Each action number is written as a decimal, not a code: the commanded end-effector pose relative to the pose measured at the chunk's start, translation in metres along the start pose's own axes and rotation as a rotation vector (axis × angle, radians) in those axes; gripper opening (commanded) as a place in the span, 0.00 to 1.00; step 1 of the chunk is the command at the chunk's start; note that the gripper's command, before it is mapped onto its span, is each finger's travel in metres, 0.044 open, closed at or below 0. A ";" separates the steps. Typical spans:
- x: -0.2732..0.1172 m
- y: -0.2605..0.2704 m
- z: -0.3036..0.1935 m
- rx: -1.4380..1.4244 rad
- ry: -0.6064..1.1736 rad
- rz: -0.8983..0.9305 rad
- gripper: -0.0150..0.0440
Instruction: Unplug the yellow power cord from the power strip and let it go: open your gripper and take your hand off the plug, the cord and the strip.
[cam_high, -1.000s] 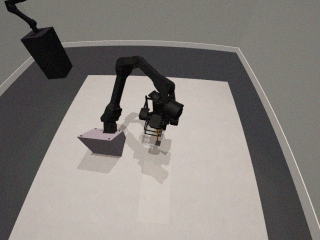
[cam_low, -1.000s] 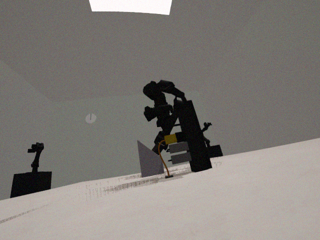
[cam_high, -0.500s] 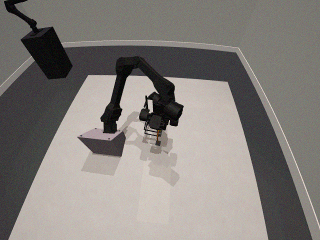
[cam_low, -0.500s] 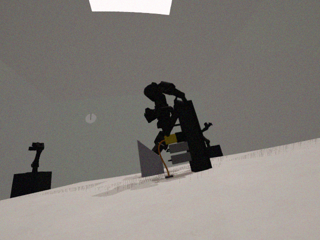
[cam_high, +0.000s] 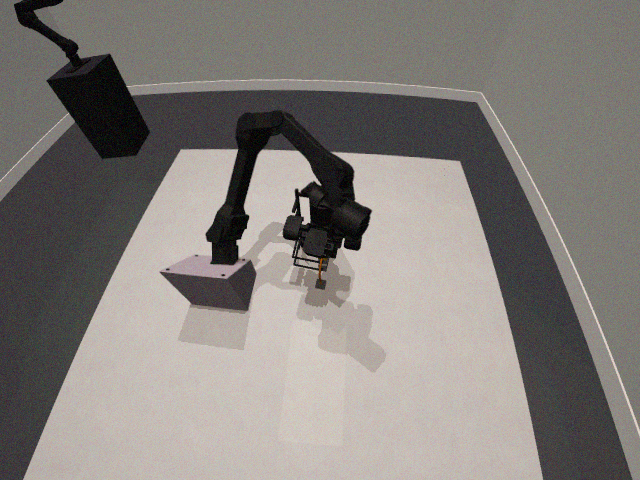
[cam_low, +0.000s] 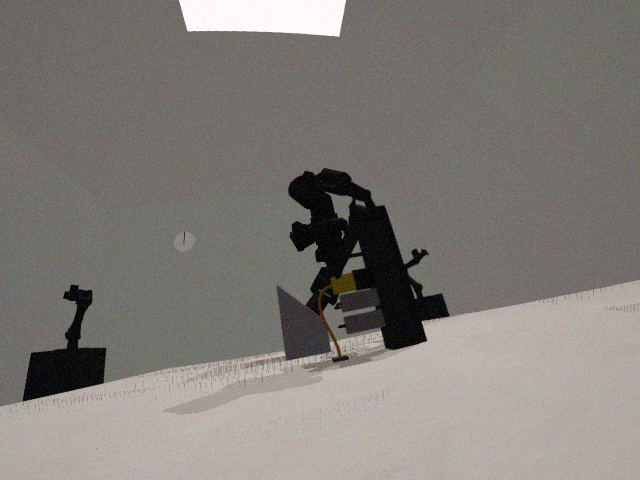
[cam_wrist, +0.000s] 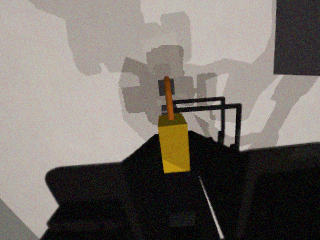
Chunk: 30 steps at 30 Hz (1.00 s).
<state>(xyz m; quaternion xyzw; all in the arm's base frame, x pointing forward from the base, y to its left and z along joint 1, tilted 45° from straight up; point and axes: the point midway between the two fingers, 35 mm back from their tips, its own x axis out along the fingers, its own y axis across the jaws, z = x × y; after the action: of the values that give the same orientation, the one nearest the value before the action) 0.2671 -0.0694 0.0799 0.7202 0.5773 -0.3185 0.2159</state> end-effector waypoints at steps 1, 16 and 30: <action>-0.002 0.001 0.013 0.006 -0.013 0.001 0.25; -0.004 0.001 0.038 0.008 -0.014 0.002 0.25; -0.002 0.000 0.032 0.010 -0.008 0.001 0.88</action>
<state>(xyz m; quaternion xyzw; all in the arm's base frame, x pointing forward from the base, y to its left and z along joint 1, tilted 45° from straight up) 0.2599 -0.0910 0.0595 0.7190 0.5756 -0.3250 0.2150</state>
